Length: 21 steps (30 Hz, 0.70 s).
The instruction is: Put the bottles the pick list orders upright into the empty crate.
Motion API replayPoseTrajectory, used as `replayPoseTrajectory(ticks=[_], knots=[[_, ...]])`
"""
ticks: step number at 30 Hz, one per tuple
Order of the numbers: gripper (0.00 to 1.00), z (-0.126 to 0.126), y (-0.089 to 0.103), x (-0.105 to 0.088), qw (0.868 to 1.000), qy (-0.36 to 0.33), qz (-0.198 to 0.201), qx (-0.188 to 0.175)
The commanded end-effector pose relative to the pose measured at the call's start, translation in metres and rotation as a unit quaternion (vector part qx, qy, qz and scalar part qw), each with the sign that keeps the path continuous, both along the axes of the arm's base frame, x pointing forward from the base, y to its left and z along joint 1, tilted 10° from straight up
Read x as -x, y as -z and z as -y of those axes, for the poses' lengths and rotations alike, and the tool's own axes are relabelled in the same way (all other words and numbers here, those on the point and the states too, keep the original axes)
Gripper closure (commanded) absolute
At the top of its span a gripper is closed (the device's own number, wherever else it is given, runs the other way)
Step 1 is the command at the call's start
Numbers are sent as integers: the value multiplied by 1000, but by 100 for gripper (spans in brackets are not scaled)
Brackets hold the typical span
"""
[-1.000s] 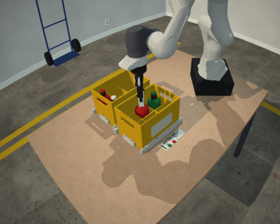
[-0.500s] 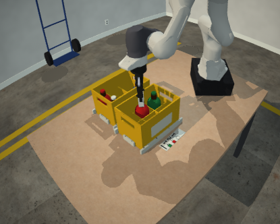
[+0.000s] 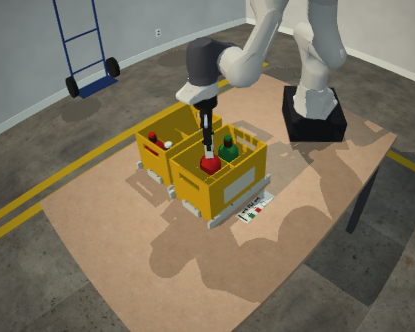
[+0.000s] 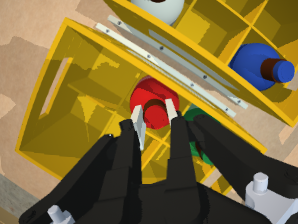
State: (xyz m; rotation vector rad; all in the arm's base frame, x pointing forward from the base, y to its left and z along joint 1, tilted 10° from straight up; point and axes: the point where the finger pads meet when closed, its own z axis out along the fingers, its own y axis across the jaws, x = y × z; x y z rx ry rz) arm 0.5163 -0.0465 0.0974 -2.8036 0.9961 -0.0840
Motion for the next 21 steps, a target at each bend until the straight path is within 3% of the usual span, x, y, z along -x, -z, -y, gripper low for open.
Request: replayPoseTrajectory(ticks=[1, 12, 13, 21], knots=[[100, -1, -2, -3, 1000, -2, 5, 1], [100, -1, -2, -3, 1000, -2, 5, 1], [62, -1, 0, -3, 1000, -2, 5, 1], [62, -1, 0, -3, 1000, -2, 5, 1]])
